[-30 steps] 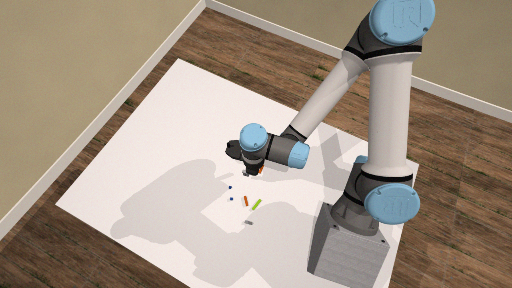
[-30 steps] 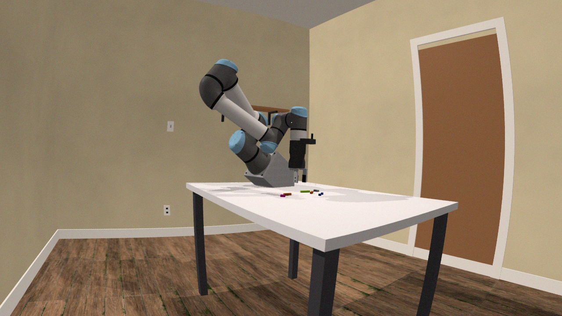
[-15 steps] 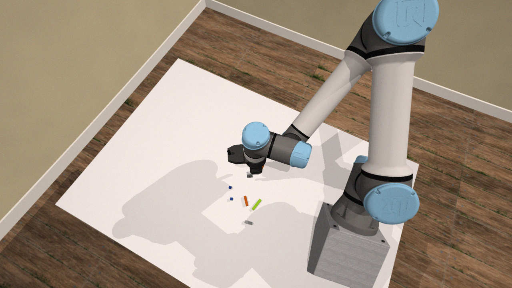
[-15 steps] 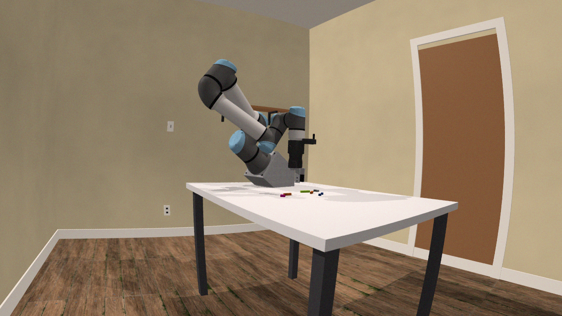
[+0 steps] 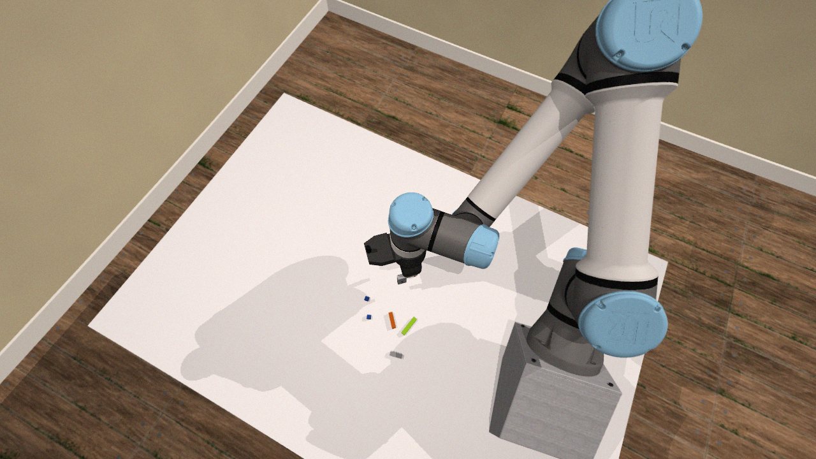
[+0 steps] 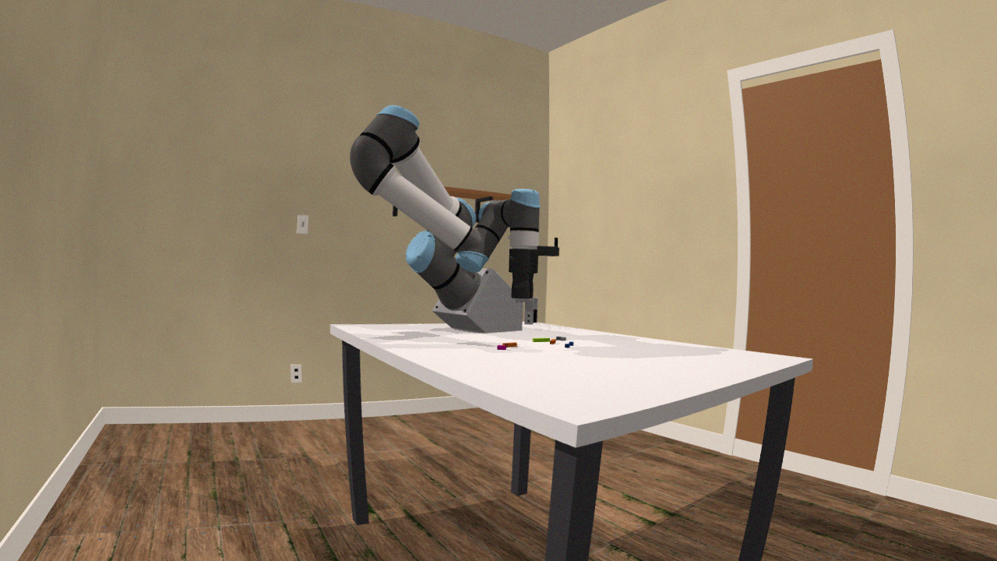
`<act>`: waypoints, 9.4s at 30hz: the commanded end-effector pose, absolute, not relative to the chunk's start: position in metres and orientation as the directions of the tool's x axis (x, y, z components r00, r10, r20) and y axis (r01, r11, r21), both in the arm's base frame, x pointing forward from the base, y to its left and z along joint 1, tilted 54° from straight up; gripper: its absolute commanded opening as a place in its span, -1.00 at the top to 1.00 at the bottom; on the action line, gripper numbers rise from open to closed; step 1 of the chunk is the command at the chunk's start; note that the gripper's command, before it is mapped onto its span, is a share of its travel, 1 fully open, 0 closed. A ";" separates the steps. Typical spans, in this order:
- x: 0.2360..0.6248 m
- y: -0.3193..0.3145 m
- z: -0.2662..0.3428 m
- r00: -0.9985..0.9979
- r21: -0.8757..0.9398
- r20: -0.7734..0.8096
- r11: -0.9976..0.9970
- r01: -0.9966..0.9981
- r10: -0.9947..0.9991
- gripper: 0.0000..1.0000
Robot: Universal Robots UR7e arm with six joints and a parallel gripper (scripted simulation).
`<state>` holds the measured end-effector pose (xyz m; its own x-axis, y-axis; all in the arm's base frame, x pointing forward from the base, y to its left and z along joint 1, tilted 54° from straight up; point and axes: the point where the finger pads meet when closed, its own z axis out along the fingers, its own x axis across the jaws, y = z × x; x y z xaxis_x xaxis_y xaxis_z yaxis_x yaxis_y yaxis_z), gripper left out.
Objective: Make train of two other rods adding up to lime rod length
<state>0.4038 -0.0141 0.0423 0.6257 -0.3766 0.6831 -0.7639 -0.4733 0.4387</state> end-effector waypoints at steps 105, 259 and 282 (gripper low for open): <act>0.404 -0.012 0.041 0.663 0.470 0.661 -0.494 -0.731 -0.352 -1.00; 0.439 0.028 -0.082 0.931 0.792 -0.177 -0.516 0.327 0.319 -0.07; 0.439 0.028 -0.082 0.931 0.792 -0.177 -0.516 0.327 0.319 -0.07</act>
<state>0.4385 0.0276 -0.0824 0.9313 0.3183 -0.1774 0.3272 -0.5162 0.7915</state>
